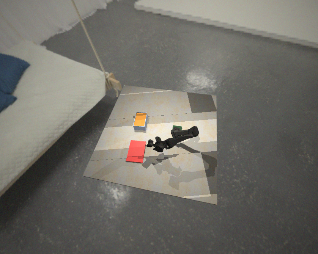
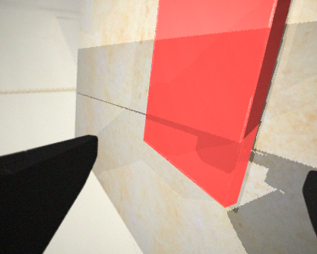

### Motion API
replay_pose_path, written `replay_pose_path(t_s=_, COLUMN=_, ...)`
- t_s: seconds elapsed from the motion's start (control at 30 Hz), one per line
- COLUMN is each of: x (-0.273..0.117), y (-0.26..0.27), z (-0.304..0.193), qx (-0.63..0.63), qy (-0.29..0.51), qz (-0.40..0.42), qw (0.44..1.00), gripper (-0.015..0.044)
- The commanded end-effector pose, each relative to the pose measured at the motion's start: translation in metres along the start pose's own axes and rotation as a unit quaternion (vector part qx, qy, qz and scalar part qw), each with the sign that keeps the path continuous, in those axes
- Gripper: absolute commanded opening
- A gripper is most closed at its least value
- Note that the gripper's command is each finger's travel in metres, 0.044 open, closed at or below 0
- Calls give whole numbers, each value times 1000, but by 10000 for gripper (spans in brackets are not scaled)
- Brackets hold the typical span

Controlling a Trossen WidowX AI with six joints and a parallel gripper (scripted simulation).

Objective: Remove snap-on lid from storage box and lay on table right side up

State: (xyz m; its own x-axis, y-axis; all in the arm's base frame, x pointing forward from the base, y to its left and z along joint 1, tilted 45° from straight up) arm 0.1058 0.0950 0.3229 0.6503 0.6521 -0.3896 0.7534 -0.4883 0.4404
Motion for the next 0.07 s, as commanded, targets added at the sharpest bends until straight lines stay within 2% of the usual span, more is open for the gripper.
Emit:
replay_pose_path(t_s=0.0, x=0, y=0, z=0, qx=-2, qy=2, qz=-2, qw=1000, gripper=440)
replay_pose_path(t_s=0.03, x=0, y=0, z=0, qx=-2, qy=2, qz=-2, qw=1000, gripper=440)
Point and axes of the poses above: the point midway between the two fingers, 35 mm back from their tips, its own x axis out along the fingers, its own y axis across the jaws, z = x × y, the point moved 10 cm from there along -x, back along the fingers, and after that the axes turned 11 degrees about x, right-handed, at the moved point
